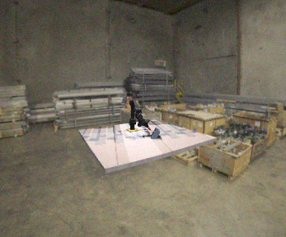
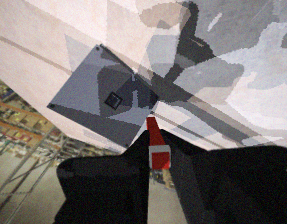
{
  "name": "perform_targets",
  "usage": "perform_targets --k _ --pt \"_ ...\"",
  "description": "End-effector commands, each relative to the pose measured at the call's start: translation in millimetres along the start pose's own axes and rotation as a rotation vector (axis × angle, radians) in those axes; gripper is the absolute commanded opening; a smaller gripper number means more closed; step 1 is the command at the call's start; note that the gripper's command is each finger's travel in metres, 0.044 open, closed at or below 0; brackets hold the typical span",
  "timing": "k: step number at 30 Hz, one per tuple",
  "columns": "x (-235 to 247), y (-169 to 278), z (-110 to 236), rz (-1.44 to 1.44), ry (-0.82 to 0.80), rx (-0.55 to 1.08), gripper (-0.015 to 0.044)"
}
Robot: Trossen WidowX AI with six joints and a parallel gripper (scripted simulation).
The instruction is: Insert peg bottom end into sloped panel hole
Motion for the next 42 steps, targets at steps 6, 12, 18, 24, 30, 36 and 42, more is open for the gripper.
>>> perform_targets --k 6,12,18,24,30,36,42 --pt "-4 -8 3 -0.105 -0.041 0.026 0.0" --pt "-5 -13 6 -0.171 -0.075 0.042 0.0" --pt "-6 -18 11 -0.237 -0.108 0.059 0.0" --pt "-8 -22 15 -0.301 -0.142 0.077 0.0" --pt "-9 -27 19 -0.365 -0.176 0.096 0.0" --pt "-11 -32 24 -0.428 -0.209 0.117 0.0" --pt "-12 -36 29 -0.49 -0.242 0.139 0.0"
Point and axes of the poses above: the point midway between the two fingers, 35 mm back from their tips, its own z axis back along the fingers, its own x axis across the jaws, y = z × x, the point moved 1 cm from there along z, back along the fingers, and after that the axes turned 10 degrees about z, right-handed, at the moved point
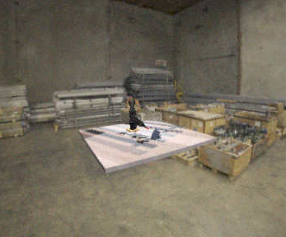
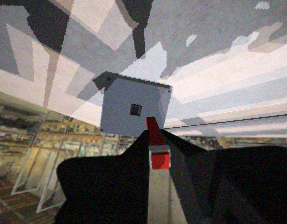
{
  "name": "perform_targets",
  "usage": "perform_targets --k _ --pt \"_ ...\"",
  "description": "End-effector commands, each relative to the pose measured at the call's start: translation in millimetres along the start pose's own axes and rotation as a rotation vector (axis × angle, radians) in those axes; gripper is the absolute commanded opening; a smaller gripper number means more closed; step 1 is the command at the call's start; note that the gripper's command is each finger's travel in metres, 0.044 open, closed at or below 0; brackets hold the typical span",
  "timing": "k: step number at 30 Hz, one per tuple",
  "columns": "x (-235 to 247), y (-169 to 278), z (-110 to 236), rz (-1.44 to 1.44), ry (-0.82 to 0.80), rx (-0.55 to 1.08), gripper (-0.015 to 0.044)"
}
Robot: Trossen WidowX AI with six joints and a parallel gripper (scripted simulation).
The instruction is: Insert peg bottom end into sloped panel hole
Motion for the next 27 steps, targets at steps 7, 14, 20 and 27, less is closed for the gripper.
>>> perform_targets --k 7,14,20,27 --pt "-1 -8 6 -0.1 -0.039 0.035 0.0" --pt "1 -9 1 -0.117 -0.05 0.04 0.0" --pt "4 -10 -5 -0.138 -0.062 0.046 0.0" --pt "6 -11 -12 -0.162 -0.075 0.056 0.0"
Point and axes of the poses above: the point midway between the two fingers, 35 mm back from their tips, its own z axis back along the fingers, its own x axis across the jaws, y = z × x, the point moved 1 cm from there along z, back along the fingers, and after that the axes turned 10 degrees about z, right-handed, at the moved point
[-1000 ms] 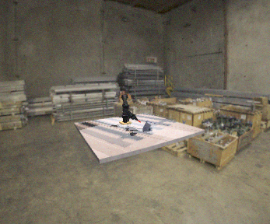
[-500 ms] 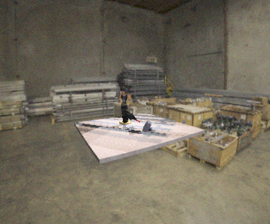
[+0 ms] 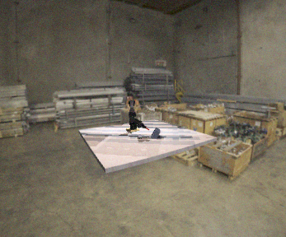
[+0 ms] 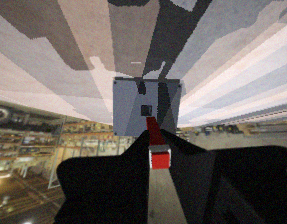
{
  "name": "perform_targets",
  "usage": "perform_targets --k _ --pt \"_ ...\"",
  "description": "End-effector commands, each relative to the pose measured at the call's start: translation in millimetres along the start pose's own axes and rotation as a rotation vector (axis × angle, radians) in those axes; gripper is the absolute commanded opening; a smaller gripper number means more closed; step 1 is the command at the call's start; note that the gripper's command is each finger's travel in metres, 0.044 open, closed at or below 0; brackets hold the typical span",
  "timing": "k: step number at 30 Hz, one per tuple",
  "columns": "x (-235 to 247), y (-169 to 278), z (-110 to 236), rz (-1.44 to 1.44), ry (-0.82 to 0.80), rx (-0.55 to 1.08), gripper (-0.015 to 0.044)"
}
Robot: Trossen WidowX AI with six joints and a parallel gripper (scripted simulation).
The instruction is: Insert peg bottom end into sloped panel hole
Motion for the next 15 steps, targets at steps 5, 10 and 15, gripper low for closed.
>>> perform_targets --k 5,10,15 --pt "-2 -3 -10 -0.038 -0.002 0.015 0.0" --pt "-1 -3 -15 -0.054 -0.01 0.023 0.0" --pt "-1 -3 -19 -0.07 -0.018 0.031 0.0"
Point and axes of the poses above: the point midway between the two fingers, 35 mm back from their tips, its own z axis back along the fingers, its own x axis across the jaws, y = z × x, the point moved 1 cm from there along z, back along the fingers, and after that the axes turned 10 degrees about z, right-handed, at the moved point
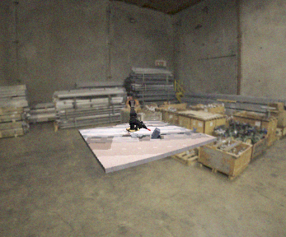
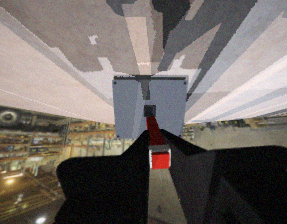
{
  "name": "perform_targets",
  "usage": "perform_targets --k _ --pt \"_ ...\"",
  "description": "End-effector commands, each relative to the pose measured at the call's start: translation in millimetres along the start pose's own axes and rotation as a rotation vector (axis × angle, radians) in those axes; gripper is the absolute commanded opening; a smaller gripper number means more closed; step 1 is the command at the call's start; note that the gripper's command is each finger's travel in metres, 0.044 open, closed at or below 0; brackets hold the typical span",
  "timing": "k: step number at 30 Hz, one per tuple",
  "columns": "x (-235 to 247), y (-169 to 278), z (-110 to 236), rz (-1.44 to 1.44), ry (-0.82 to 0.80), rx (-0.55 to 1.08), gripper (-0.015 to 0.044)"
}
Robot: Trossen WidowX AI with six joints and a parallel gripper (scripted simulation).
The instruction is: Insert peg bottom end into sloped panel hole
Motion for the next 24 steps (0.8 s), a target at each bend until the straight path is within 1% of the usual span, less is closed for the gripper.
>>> perform_targets --k 1,24 --pt "-3 -2 -6 -0.024 0.006 0.009 0.0" --pt "-4 -3 -16 -0.055 -0.007 0.03 0.0"
Point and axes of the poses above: the point midway between the two fingers, 35 mm back from their tips, its own z axis back along the fingers, its own x axis across the jaws, y = z × x, the point moved 1 cm from there along z, back along the fingers, and after that the axes turned 10 degrees about z, right-handed, at the moved point
